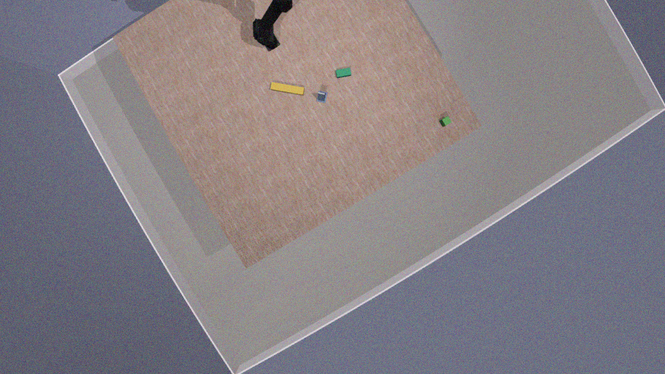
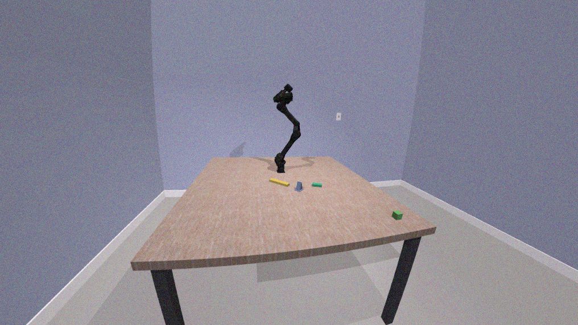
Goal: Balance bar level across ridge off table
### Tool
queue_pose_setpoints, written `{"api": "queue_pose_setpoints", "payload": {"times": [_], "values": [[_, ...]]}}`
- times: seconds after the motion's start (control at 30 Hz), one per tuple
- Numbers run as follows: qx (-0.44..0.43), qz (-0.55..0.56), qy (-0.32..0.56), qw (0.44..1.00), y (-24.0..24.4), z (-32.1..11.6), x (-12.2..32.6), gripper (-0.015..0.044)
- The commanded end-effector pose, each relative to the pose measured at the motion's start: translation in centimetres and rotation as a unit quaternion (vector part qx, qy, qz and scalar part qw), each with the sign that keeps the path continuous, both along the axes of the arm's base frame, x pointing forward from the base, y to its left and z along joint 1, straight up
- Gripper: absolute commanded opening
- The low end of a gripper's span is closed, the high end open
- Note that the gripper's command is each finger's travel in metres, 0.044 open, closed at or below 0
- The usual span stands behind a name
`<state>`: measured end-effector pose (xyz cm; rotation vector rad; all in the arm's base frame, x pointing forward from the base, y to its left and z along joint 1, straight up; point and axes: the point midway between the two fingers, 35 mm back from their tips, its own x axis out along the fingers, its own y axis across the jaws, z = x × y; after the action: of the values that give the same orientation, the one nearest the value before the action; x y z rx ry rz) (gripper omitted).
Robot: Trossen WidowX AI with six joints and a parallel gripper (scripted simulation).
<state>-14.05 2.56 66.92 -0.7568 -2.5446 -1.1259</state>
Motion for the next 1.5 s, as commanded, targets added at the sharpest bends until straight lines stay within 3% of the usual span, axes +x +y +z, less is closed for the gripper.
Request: {"api": "queue_pose_setpoints", "payload": {"times": [0.0, 0.8, 1.13, 1.47], "values": [[0.092, 0.023, -0.018, 0.995, -4.0, -0.3, -1.2, 0.0315], [0.392, 0.164, 0.035, 0.905, -19.7, -3.0, 0.7, 0.0315], [0.556, 0.192, 0.092, 0.803, -26.4, -6.2, 4.5, 0.0315], [0.706, 0.201, 0.186, 0.653, -32.6, -11.4, 10.2, 0.0315]]}}
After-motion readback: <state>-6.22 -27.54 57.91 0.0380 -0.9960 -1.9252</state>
